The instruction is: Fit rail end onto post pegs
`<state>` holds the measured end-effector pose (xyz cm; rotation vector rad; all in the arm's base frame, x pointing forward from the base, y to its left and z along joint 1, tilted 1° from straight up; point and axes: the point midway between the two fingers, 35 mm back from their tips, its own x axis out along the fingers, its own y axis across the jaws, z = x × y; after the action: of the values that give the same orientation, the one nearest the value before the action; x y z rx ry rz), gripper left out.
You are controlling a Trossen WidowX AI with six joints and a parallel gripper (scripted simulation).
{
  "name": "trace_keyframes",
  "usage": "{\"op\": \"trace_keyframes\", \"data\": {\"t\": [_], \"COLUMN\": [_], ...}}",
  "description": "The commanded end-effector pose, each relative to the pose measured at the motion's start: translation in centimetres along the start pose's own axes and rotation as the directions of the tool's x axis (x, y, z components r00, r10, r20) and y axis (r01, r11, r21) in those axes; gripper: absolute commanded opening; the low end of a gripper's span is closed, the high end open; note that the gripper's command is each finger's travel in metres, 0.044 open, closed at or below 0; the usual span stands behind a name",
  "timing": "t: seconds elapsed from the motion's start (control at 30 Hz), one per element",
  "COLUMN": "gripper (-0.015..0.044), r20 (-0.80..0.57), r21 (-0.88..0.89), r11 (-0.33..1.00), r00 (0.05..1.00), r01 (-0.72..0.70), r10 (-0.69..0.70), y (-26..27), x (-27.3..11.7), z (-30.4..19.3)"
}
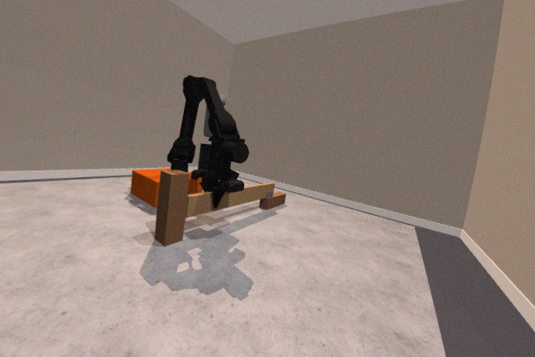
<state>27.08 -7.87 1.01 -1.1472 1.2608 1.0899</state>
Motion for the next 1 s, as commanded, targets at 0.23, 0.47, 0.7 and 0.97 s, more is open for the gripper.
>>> {"op": "trace_keyframes", "data": {"t": [0.23, 0.47, 0.7, 0.97], "gripper": [0.0000, 0.0000, 0.0000, 0.0000], "r20": [-0.003, -0.003, -0.003, -0.003], "r21": [-0.001, -0.001, -0.001, -0.001], "r11": [1.000, 1.000, 1.000, 1.000], "r00": [1.000, 1.000, 1.000, 1.000], "r01": [0.005, 0.005, 0.005, 0.005], "r10": [-0.005, -0.005, -0.005, -0.005], "y": [-0.17, -0.17, -0.17, -0.15], "x": [-0.20, -0.23, -0.20, -0.10], "z": [-0.48, -0.70, -0.92, -1.14]}}
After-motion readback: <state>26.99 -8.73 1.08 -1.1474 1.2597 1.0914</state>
